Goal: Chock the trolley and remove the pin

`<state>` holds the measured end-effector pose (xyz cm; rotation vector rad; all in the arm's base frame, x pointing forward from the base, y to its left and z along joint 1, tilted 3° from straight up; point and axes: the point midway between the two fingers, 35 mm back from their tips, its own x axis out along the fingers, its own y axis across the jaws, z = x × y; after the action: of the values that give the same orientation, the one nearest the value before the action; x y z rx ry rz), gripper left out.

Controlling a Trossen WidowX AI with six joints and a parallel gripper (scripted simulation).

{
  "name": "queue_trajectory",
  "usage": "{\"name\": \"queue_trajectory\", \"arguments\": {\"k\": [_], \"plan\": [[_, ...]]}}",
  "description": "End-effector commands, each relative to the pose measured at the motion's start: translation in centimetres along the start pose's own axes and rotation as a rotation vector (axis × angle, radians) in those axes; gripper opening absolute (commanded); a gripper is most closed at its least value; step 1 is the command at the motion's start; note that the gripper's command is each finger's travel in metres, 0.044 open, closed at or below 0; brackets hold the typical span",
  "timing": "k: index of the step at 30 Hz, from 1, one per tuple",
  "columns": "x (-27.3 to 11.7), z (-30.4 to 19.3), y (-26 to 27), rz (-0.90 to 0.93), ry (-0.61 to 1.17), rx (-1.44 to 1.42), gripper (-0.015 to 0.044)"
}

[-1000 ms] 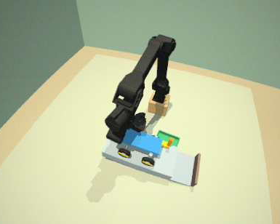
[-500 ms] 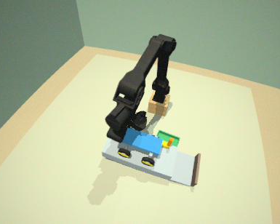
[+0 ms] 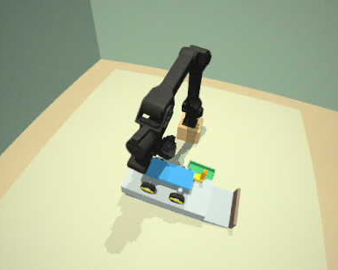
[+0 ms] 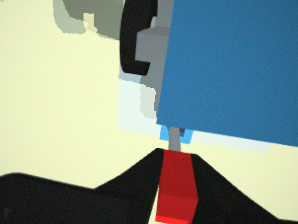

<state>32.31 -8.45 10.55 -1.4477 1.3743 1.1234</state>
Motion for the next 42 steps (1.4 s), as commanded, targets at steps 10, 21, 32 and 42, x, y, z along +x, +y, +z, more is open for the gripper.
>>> {"name": "queue_trajectory", "arguments": {"k": [10, 21, 32, 42], "plan": [[-1.0, -0.4, -0.1, -0.003, 0.007, 0.004, 0.0], [-1.1, -1.4, -0.1, -0.003, 0.007, 0.004, 0.0], [-1.0, -2.9, -0.1, -0.003, 0.009, 0.004, 0.0], [-0.9, -3.5, 0.5, -0.002, 0.01, 0.004, 0.0]]}}
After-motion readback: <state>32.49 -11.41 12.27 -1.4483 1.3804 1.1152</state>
